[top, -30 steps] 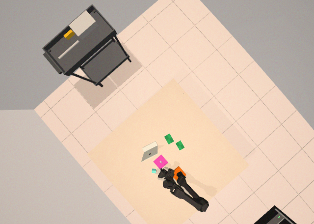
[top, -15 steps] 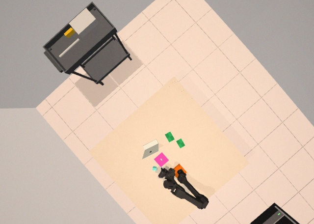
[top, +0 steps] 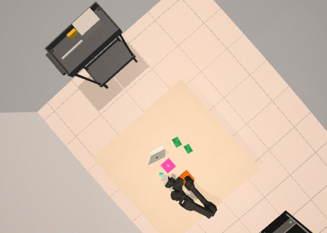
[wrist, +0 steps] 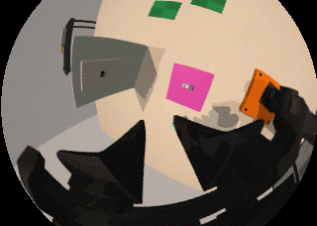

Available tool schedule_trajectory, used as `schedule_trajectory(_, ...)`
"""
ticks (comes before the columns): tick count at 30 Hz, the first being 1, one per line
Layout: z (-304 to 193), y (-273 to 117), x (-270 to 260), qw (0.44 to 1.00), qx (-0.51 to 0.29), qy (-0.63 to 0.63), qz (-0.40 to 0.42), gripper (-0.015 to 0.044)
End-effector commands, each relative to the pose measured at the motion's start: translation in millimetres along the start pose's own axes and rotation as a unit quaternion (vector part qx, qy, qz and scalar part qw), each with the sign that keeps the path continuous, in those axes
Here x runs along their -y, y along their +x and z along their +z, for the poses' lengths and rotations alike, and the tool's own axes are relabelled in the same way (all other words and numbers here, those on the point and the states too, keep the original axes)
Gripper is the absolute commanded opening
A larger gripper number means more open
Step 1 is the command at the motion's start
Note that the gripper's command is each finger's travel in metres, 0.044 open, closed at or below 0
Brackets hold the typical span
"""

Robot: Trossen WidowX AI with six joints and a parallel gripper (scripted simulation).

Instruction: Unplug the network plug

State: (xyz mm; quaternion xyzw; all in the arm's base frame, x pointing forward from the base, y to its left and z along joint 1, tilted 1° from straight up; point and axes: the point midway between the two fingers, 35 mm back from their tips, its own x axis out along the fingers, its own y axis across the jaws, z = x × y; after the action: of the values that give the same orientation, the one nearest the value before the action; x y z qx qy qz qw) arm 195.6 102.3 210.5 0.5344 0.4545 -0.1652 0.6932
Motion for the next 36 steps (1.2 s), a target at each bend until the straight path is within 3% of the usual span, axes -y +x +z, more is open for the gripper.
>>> schedule_trajectory(1,1,-8,-5,1.0,0.002,0.003,-0.002,0.0156)
schedule_trajectory(10,1,-26,-14,1.0,0.002,0.003,-0.002,0.0156)
schedule_trajectory(21,1,-26,-14,1.0,0.002,0.003,-0.002,0.044)
schedule_trajectory(36,1,-26,-14,1.0,0.002,0.003,-0.002,0.044)
